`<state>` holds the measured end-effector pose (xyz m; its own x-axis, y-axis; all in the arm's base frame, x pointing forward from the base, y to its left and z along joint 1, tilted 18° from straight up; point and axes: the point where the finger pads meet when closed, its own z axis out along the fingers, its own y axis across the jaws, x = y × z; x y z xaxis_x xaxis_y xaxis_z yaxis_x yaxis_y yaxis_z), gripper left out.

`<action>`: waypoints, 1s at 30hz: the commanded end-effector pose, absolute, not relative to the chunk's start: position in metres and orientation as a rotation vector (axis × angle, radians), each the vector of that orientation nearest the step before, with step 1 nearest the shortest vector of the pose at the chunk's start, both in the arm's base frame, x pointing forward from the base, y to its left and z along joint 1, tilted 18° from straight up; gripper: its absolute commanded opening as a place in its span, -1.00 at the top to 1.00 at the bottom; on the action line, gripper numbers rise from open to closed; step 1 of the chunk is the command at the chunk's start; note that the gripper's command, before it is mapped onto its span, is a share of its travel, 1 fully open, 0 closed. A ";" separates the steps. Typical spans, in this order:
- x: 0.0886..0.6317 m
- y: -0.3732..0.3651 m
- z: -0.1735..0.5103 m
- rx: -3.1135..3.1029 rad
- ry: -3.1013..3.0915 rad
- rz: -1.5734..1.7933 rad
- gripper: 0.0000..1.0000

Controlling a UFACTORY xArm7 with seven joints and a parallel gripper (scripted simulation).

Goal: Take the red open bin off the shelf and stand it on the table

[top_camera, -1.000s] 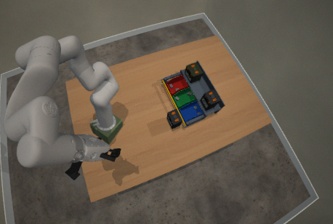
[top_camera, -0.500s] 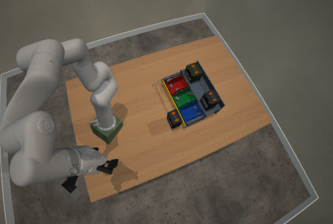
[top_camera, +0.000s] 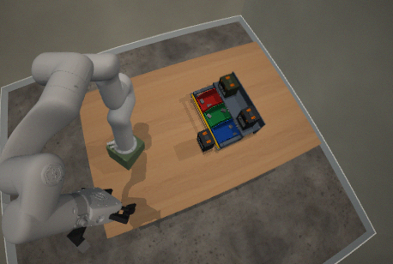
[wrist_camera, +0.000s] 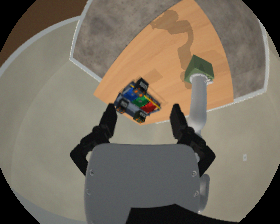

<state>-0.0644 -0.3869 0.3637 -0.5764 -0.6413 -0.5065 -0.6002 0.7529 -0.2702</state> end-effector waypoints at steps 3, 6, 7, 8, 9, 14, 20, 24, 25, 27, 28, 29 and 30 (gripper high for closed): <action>-0.092 -0.431 0.348 -0.929 2.335 -0.065 -1.00; -0.092 -0.431 0.348 -0.929 2.335 -0.065 -1.00; -0.092 -0.431 0.348 -0.929 2.335 -0.065 -1.00; -0.092 -0.431 0.348 -0.929 2.335 -0.065 -1.00; -0.092 -0.431 0.348 -0.929 2.335 -0.065 -1.00; -0.092 -0.431 0.348 -0.929 2.335 -0.065 -1.00; -0.094 -0.435 0.349 -0.929 2.335 -0.064 -1.00; -0.094 -0.435 0.349 -0.929 2.335 -0.064 -1.00; -0.094 -0.435 0.349 -0.929 2.335 -0.064 -1.00; -0.094 -0.435 0.349 -0.929 2.335 -0.064 -1.00; -0.094 -0.435 0.349 -0.929 2.335 -0.064 -1.00; -0.094 -0.435 0.349 -0.929 2.335 -0.064 -1.00; -0.094 -0.435 0.349 -0.929 2.335 -0.064 -1.00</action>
<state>-0.0940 -0.4347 0.3467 -0.5647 -0.6360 -0.5260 -0.6041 0.7528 -0.2616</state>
